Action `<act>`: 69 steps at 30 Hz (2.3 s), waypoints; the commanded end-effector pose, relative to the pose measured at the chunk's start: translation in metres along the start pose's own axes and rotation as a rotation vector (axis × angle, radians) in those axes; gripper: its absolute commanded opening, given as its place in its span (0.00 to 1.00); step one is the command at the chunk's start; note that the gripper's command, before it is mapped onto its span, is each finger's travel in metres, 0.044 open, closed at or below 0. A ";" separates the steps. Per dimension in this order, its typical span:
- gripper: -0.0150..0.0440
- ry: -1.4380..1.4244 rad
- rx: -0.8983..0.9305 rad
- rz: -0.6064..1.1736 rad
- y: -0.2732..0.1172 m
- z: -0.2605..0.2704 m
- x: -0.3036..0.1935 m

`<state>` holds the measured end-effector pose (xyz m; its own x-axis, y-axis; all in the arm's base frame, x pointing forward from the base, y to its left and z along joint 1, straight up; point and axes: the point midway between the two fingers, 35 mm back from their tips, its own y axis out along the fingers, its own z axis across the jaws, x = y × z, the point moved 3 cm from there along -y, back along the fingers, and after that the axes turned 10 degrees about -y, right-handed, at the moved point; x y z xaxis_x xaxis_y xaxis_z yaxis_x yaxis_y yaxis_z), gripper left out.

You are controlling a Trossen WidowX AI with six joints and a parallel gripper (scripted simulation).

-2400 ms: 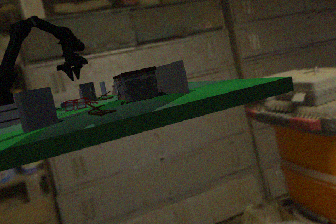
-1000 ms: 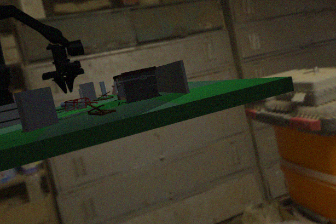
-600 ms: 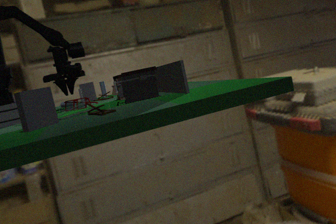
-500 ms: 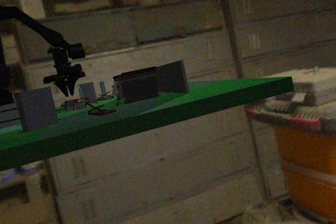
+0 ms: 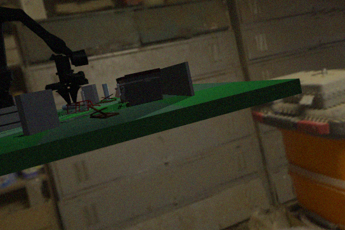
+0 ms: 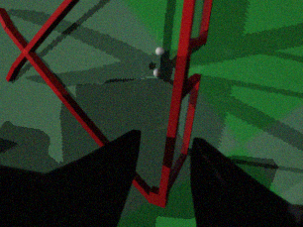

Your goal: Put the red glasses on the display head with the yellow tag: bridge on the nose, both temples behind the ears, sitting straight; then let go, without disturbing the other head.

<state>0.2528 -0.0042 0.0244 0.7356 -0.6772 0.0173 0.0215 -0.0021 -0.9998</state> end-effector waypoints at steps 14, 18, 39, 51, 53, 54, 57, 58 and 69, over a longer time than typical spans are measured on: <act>0.46 -0.005 -0.003 0.001 0.021 -0.004 -0.003; 0.46 -0.005 -0.003 0.001 0.021 -0.002 -0.002; 0.29 -0.008 -0.006 0.006 0.021 -0.002 -0.003; 0.25 -0.008 -0.005 0.006 0.015 -0.001 -0.002; 0.25 -0.008 -0.005 0.005 0.005 0.000 -0.001; 0.25 -0.007 -0.004 0.005 -0.002 0.001 0.000; 0.25 -0.007 -0.004 0.004 -0.022 0.002 0.001; 0.25 -0.006 -0.003 0.003 -0.030 0.002 0.001; 0.25 -0.005 -0.002 0.000 -0.081 0.002 0.002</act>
<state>0.2539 -0.0039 0.0949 0.7394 -0.6731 0.0156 0.0192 -0.0021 -0.9998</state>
